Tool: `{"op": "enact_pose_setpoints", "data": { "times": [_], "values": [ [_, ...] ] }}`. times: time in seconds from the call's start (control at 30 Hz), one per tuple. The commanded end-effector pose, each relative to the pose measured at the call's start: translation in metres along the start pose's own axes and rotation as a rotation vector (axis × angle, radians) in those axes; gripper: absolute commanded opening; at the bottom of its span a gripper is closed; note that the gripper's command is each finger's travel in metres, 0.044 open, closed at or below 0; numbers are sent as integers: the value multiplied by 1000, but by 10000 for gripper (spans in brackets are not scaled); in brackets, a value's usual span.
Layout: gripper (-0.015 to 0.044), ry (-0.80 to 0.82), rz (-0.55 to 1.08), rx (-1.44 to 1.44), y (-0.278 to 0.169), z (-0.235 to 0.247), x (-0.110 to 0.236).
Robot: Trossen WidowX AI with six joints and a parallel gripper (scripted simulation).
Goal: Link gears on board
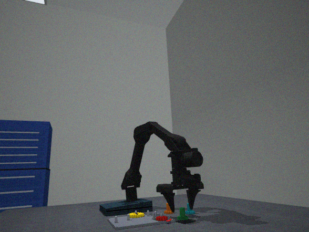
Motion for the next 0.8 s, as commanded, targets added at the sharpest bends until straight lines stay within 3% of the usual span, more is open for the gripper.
{"op": "enact_pose_setpoints", "data": {
  "times": [0.0,0.3,0.77],
  "values": [
    [309,-6,1,3,0,0,-1],
    [72,-6,1,3,0,0,-1],
    [0,-6,1,3,1,0,2]
  ]
}}
Point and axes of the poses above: the point midway between the two fingers, 35 mm back from their tips, its own x axis back along the fingers, its own z axis across the jaws, y = z × x, the point moved 10 cm from there along x, back along the fingers, and after that the axes turned 2 degrees about x, right-handed, at the moved point
